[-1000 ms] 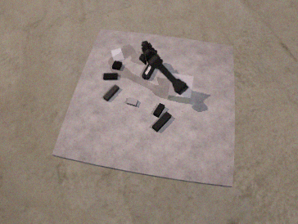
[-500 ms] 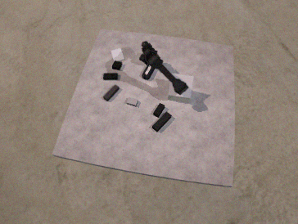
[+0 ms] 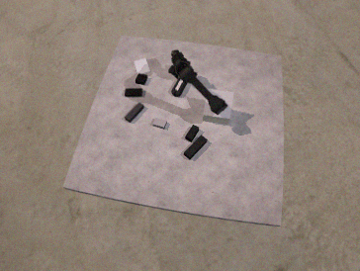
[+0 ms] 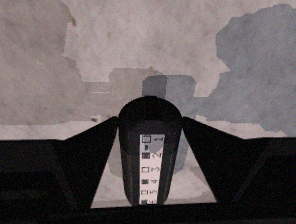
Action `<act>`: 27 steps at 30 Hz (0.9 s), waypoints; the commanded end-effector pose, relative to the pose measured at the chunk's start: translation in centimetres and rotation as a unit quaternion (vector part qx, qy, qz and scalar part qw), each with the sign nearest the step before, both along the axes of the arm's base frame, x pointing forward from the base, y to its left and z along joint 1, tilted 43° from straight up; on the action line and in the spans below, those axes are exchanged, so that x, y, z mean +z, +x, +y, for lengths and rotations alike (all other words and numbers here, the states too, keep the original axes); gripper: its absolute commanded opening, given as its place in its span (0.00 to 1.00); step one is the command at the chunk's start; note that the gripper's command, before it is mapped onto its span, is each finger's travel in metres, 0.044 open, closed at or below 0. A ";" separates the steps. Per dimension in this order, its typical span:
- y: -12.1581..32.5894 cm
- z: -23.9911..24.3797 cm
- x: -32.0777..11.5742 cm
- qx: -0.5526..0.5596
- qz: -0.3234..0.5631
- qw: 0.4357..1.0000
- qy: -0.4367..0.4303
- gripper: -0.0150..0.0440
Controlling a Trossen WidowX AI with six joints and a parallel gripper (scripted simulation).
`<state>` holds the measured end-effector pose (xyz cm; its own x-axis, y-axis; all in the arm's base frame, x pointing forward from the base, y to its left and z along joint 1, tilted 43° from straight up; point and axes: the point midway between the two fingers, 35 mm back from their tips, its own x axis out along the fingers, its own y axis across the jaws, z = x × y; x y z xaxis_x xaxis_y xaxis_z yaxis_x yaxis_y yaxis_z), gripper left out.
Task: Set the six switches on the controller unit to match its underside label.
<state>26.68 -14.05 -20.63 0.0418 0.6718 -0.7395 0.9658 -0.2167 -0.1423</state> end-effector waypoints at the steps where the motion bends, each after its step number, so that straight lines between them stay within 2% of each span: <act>1: 0.2 -0.4 0.6 -0.001 -0.003 1.000 -0.002 0.82; 27: 0.2 -1.1 2.1 -0.001 -0.003 1.000 -0.002 0.82</act>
